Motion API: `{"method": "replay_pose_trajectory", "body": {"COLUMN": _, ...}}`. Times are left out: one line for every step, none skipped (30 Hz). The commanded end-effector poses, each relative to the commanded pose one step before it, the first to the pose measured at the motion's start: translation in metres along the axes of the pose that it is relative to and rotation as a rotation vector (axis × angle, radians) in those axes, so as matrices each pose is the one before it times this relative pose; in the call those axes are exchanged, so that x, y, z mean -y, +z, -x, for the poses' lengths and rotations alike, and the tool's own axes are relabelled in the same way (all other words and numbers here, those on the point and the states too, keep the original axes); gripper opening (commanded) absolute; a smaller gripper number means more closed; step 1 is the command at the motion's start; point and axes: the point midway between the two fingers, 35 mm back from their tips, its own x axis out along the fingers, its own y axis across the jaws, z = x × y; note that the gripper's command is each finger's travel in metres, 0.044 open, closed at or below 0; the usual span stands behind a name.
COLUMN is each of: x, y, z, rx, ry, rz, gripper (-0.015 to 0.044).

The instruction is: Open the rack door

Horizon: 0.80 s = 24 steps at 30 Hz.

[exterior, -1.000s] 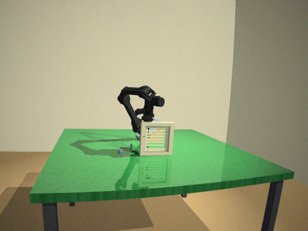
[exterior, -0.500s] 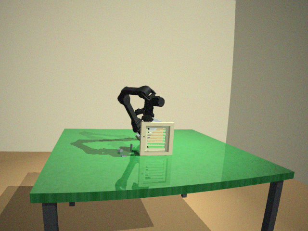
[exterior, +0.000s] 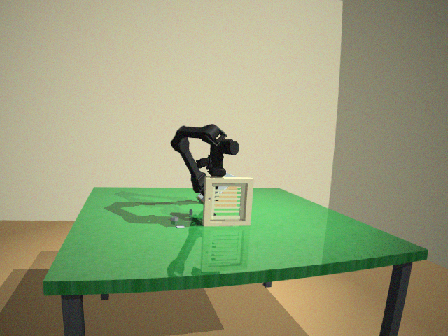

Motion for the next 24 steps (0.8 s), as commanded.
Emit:
{"method": "replay_pose_trajectory", "body": {"x": -0.0003, "y": 0.00014, "z": -0.00091, "rx": -0.0001, "ry": -0.00223, "rz": 0.2026, "gripper": 0.0292}}
{"method": "replay_pose_trajectory", "body": {"x": 0.0, "y": 0.0, "z": 0.0, "rx": 0.0, "ry": 0.00001, "rz": 0.0495, "gripper": 0.0292}}
{"method": "replay_pose_trajectory", "body": {"x": 0.0, "y": 0.0, "z": 0.0, "rx": 0.0, "ry": 0.00001, "rz": 0.0495, "gripper": 0.0292}}
{"method": "replay_pose_trajectory", "body": {"x": 0.0, "y": 0.0, "z": 0.0, "rx": 0.0, "ry": 0.00001, "rz": 0.0495, "gripper": 0.0292}}
{"method": "replay_pose_trajectory", "body": {"x": 0.0, "y": 0.0, "z": 0.0, "rx": 0.0, "ry": 0.00001, "rz": 0.0495, "gripper": 0.0292}}
{"method": "replay_pose_trajectory", "body": {"x": 0.0, "y": 0.0, "z": 0.0, "rx": 0.0, "ry": 0.00001, "rz": 0.0495, "gripper": 0.0292}}
{"method": "replay_pose_trajectory", "body": {"x": 0.0, "y": 0.0, "z": 0.0, "rx": 0.0, "ry": 0.00001, "rz": 0.0495, "gripper": 0.0292}}
{"method": "replay_pose_trajectory", "body": {"x": 0.0, "y": 0.0, "z": 0.0, "rx": 0.0, "ry": 0.00001, "rz": 0.0495, "gripper": 0.0292}}
{"method": "replay_pose_trajectory", "body": {"x": 0.0, "y": 0.0, "z": 0.0, "rx": 0.0, "ry": 0.00001, "rz": 0.0495, "gripper": 0.0292}}
{"method": "replay_pose_trajectory", "body": {"x": 0.0, "y": 0.0, "z": 0.0, "rx": 0.0, "ry": 0.00001, "rz": 0.0495, "gripper": 0.0292}}
{"method": "replay_pose_trajectory", "body": {"x": 0.0, "y": 0.0, "z": 0.0, "rx": 0.0, "ry": 0.00001, "rz": 0.0495, "gripper": 0.0292}}
{"method": "replay_pose_trajectory", "body": {"x": 0.0, "y": 0.0, "z": 0.0, "rx": 0.0, "ry": 0.00001, "rz": 0.0495, "gripper": 0.0292}}
{"method": "replay_pose_trajectory", "body": {"x": 0.0, "y": 0.0, "z": 0.0, "rx": 0.0, "ry": 0.00001, "rz": 0.0495, "gripper": 0.0292}}
{"method": "replay_pose_trajectory", "body": {"x": 0.0, "y": 0.0, "z": 0.0, "rx": 0.0, "ry": 0.00001, "rz": 0.0495, "gripper": 0.0292}}
{"method": "replay_pose_trajectory", "body": {"x": 0.0, "y": 0.0, "z": 0.0, "rx": 0.0, "ry": 0.00001, "rz": 0.0495, "gripper": 0.0292}}
{"method": "replay_pose_trajectory", "body": {"x": 0.0, "y": 0.0, "z": 0.0, "rx": 0.0, "ry": 0.00001, "rz": 0.0495, "gripper": 0.0292}}
{"method": "replay_pose_trajectory", "body": {"x": 0.0, "y": 0.0, "z": 0.0, "rx": 0.0, "ry": 0.00001, "rz": 0.0495, "gripper": 0.0292}}
{"method": "replay_pose_trajectory", "body": {"x": 0.0, "y": 0.0, "z": 0.0, "rx": 0.0, "ry": 0.0, "rz": 0.0495, "gripper": 0.0292}}
{"method": "replay_pose_trajectory", "body": {"x": 0.0, "y": 0.0, "z": 0.0, "rx": 0.0, "ry": 0.0, "rz": 0.0495, "gripper": 0.0292}}
{"method": "replay_pose_trajectory", "body": {"x": 0.0, "y": 0.0, "z": 0.0, "rx": 0.0, "ry": 0.0, "rz": 0.0495, "gripper": 0.0292}}
{"method": "replay_pose_trajectory", "body": {"x": 0.0, "y": 0.0, "z": 0.0, "rx": 0.0, "ry": 0.0, "rz": 0.0495, "gripper": 0.0292}}
{"method": "replay_pose_trajectory", "body": {"x": 0.0, "y": 0.0, "z": 0.0, "rx": 0.0, "ry": 0.0, "rz": 0.0495, "gripper": 0.0292}}
{"method": "replay_pose_trajectory", "body": {"x": 0.0, "y": 0.0, "z": 0.0, "rx": 0.0, "ry": 0.0, "rz": 0.0495, "gripper": 0.0292}}
{"method": "replay_pose_trajectory", "body": {"x": 0.0, "y": 0.0, "z": 0.0, "rx": 0.0, "ry": 0.0, "rz": 0.0495, "gripper": 0.0292}}
